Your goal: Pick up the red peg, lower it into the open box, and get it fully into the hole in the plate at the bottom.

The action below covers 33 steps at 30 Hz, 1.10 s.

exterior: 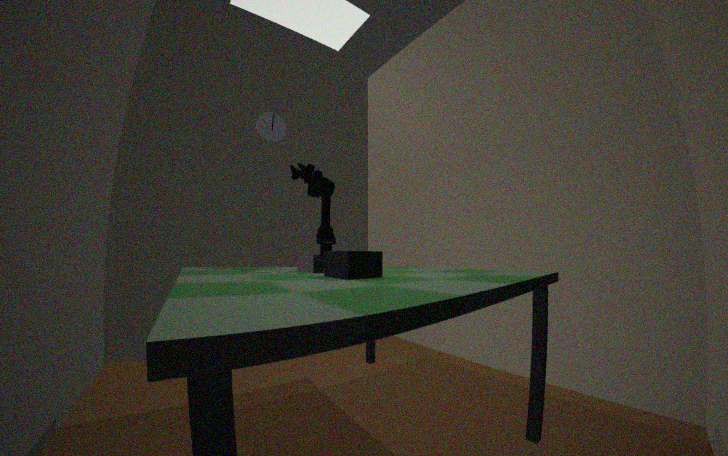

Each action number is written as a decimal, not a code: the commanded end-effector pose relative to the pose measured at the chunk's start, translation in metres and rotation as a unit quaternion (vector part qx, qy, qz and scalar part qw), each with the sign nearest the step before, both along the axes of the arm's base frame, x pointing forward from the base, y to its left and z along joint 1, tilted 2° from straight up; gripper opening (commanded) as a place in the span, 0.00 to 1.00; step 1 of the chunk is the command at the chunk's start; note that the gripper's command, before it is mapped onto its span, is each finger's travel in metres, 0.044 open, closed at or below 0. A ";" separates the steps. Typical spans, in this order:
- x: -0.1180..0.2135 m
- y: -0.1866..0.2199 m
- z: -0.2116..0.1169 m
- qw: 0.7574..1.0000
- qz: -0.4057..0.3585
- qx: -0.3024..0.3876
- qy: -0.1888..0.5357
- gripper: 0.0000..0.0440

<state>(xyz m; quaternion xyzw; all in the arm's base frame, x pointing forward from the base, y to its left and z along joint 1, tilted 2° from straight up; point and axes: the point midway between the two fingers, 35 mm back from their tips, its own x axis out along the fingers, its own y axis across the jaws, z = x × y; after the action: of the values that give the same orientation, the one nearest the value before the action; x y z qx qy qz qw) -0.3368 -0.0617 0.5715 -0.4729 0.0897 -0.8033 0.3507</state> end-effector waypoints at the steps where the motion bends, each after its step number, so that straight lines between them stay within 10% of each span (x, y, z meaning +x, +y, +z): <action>1: 0.000 0.006 0.000 1.000 -0.009 -0.003 -0.003 0.95; 17: -0.030 0.163 -0.044 0.960 -0.211 -0.099 -0.154 1.00; 33: 0.016 0.322 -0.109 0.847 -0.387 -0.242 -0.271 1.00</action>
<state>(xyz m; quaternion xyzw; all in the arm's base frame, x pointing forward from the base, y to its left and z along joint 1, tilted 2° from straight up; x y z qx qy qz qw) -0.3368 0.2324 0.4750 -0.2509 -0.0089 -0.9663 -0.0564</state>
